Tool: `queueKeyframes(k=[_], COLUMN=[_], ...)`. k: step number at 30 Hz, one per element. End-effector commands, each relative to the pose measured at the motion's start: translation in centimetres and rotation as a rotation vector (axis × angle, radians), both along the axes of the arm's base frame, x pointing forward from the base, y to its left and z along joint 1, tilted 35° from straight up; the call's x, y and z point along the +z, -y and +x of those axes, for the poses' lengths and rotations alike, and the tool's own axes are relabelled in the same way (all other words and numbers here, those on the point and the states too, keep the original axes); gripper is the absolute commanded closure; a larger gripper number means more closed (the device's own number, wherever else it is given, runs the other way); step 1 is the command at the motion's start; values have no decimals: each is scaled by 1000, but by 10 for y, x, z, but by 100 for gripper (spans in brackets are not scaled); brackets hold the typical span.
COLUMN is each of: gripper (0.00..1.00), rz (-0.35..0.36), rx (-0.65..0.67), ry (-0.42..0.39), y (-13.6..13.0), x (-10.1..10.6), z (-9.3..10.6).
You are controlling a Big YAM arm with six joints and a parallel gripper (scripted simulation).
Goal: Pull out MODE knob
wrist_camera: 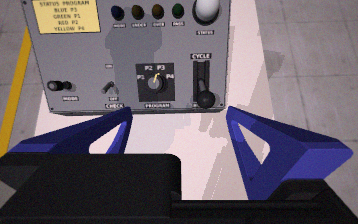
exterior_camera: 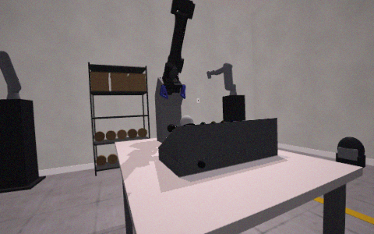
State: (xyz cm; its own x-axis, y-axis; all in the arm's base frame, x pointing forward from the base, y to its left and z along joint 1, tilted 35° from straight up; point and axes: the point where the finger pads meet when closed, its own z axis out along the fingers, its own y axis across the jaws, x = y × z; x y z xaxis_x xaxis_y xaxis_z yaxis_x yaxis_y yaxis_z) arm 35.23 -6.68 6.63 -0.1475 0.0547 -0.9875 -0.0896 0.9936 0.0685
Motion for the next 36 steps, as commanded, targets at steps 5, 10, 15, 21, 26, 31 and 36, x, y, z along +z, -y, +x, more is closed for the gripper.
queueKeyframes(k=[5,10,15,21,26,31,36], gripper=[0,0,0,0,0,0,0], rz=[-4,-3,-3,-3,14,40,86], rx=[-9,-2,-7,-4,9,15,24], ry=[-16,-16,-16,-16,-19,-40,-137], y=[-1,-4,-2,-3,-9,-21,-66], x=[2,2,3,3,2,-1,-13], z=[-16,-16,-17,-17,-11,18,54])
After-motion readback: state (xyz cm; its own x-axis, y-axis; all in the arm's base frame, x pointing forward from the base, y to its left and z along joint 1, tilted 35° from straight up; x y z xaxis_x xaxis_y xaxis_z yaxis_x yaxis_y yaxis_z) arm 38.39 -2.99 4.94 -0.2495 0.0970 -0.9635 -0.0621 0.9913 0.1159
